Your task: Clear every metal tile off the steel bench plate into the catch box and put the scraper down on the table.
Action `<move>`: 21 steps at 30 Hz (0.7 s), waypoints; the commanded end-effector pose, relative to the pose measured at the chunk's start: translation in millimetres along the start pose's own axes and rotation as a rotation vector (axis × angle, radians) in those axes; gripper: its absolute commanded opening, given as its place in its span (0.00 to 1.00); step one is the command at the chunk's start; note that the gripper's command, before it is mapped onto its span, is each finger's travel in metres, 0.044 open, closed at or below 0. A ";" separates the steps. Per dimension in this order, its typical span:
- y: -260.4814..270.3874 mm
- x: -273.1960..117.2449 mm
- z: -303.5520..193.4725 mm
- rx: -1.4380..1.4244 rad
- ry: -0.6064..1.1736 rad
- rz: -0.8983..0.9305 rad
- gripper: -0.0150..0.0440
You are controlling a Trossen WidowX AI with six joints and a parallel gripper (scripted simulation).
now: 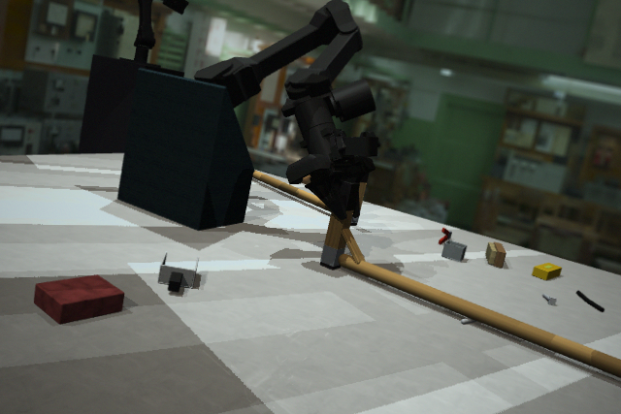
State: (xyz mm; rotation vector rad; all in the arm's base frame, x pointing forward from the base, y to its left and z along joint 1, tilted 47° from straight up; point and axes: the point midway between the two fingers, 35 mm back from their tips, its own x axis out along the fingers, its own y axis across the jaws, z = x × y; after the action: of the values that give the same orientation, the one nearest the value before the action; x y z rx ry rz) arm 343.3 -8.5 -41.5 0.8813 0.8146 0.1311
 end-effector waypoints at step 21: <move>6.4 -1.4 1.5 -0.008 0.001 0.008 0.25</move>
State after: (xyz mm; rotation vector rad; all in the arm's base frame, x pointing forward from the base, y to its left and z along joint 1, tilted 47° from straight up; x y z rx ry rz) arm 342.6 -8.4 -41.1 0.8827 0.8191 0.1297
